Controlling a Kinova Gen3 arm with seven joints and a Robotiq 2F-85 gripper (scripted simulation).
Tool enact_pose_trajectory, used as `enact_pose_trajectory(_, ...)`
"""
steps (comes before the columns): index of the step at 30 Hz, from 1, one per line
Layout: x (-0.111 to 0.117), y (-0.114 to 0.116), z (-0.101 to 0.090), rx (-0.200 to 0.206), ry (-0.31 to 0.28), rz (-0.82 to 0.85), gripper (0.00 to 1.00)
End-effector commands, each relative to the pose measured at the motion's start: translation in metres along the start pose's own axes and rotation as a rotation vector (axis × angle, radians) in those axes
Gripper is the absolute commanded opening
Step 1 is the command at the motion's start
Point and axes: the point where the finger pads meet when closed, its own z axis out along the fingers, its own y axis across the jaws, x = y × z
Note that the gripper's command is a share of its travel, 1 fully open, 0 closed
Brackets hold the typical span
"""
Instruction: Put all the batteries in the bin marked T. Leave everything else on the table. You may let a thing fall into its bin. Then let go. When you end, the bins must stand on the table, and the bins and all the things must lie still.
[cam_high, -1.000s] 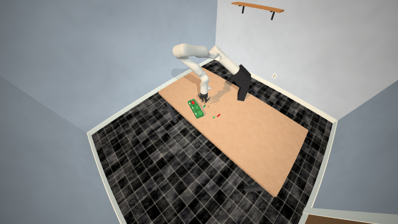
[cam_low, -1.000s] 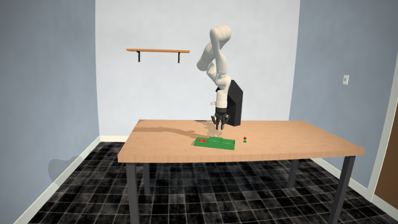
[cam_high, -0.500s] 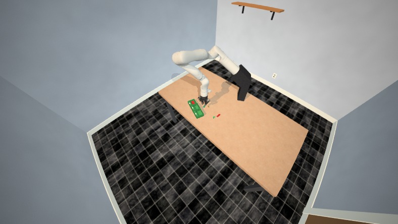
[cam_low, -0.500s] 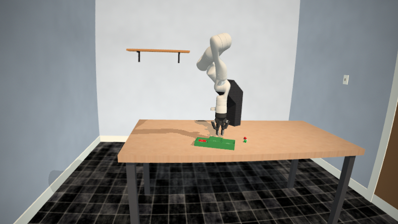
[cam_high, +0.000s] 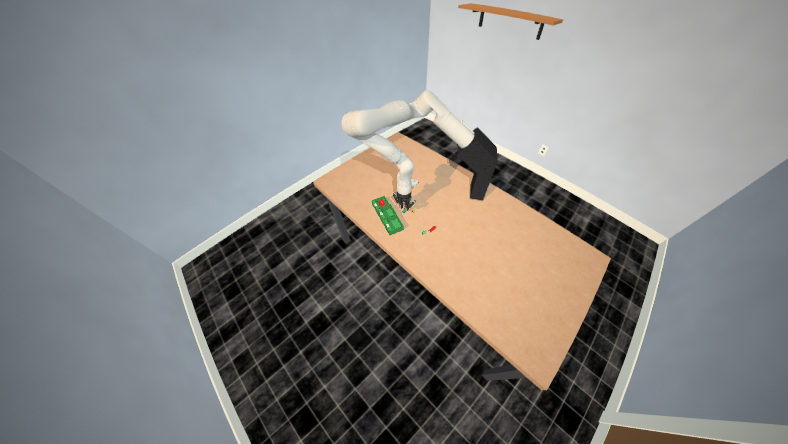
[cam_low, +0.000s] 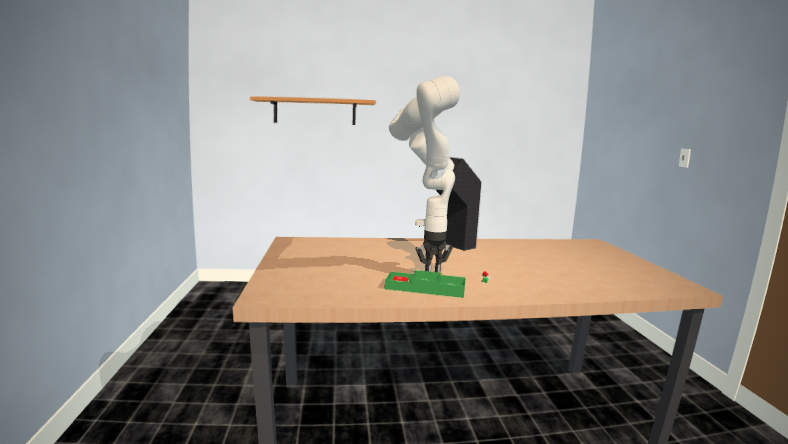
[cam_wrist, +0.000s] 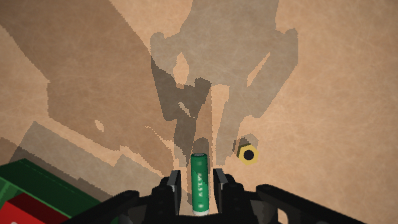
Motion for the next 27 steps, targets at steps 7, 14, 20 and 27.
enact_pose_trajectory(7,-0.004,0.002,0.0,0.0,-0.002,-0.001,0.29)
enact_pose_trajectory(14,-0.006,0.002,0.001,0.0,-0.002,-0.001,0.29)
enact_pose_trajectory(20,-0.006,0.002,0.007,0.0,-0.002,-0.001,0.29)
enact_pose_trajectory(27,-0.004,0.002,0.012,0.0,-0.002,-0.001,0.29)
